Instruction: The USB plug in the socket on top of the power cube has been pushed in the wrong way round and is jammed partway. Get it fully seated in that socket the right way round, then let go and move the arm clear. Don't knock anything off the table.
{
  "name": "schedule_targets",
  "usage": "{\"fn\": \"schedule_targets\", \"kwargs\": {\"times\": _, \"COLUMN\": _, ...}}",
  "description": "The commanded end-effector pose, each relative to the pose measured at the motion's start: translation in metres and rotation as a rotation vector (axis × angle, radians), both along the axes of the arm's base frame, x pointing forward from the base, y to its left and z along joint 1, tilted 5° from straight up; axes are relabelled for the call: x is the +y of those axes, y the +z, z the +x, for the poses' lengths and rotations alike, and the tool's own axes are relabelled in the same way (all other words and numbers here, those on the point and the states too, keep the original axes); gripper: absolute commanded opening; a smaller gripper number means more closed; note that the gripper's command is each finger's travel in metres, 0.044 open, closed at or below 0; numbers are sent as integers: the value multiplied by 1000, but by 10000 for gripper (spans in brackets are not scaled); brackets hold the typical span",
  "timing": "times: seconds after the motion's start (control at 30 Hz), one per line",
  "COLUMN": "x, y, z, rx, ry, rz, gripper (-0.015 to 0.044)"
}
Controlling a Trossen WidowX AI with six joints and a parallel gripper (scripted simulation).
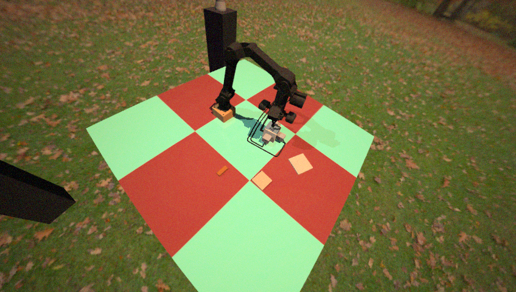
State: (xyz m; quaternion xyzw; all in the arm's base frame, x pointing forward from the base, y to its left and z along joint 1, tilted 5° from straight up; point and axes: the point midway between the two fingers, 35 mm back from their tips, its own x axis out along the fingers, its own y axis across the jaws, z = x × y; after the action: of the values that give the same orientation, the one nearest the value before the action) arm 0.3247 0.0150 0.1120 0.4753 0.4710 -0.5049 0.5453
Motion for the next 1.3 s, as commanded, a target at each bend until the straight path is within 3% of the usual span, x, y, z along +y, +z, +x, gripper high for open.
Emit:
{"fn": "schedule_targets", "kwargs": {"times": 0.0, "x": -1, "y": -1, "z": 0, "rx": -2, "ry": -8, "rz": -5, "gripper": 0}}
{"fn": "schedule_targets", "kwargs": {"times": 1.27, "x": -4, "y": -5, "z": 0, "rx": -3, "ry": -26, "rz": -20, "gripper": 0}}
